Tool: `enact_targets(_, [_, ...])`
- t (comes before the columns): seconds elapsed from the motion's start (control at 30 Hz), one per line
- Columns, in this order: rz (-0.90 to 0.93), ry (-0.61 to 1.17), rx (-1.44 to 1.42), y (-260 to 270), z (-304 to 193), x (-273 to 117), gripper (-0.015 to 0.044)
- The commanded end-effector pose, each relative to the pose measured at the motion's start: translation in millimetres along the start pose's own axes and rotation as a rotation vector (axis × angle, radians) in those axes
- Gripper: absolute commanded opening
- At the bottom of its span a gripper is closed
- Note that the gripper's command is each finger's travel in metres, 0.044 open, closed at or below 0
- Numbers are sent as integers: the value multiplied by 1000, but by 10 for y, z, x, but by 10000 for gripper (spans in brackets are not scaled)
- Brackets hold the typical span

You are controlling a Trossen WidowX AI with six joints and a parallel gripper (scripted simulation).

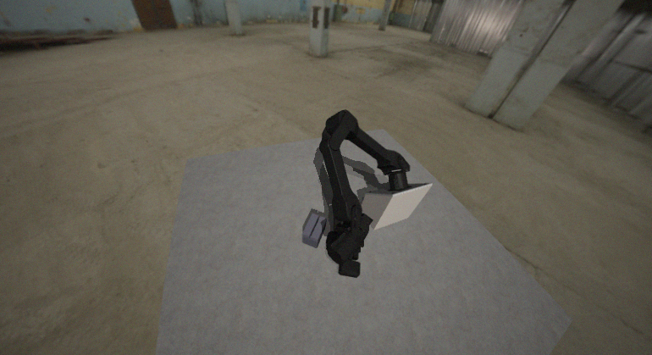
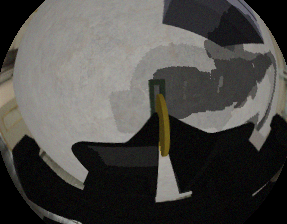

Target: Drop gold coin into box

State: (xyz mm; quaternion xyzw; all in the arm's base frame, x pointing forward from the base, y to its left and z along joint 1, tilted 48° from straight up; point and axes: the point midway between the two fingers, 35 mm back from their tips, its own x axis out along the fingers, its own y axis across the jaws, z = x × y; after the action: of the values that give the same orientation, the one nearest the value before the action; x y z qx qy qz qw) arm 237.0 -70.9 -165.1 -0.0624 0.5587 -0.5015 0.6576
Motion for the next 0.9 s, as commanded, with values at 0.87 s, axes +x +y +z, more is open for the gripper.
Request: enact_targets(0.87, [5, 4, 8, 16, 3, -733, 0])
